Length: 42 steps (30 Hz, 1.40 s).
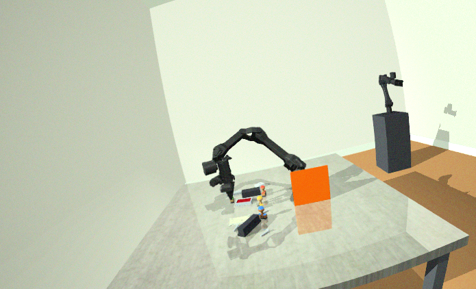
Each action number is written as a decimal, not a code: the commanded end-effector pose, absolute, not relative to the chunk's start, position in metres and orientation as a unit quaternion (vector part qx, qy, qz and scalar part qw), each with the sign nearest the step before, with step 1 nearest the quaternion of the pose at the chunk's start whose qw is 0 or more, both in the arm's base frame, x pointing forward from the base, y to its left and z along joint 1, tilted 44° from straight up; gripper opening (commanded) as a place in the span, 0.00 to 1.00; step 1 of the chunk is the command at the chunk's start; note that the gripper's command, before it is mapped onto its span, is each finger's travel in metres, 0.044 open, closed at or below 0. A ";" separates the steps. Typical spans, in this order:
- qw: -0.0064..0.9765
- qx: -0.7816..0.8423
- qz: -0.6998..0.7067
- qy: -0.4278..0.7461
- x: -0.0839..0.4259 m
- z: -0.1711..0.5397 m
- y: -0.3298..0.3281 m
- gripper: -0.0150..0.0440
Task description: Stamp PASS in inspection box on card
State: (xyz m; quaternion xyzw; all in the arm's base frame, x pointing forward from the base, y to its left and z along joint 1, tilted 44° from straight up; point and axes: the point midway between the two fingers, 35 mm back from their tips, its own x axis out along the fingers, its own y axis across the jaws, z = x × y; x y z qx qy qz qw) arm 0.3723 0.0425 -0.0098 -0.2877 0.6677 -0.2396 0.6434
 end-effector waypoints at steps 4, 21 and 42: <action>0.644 -0.286 -0.240 0.667 0.372 -0.006 0.046 0.25; 0.644 -0.286 -0.239 0.668 0.360 0.023 0.025 0.25; 0.643 -0.288 -0.241 0.668 0.330 0.061 -0.018 0.25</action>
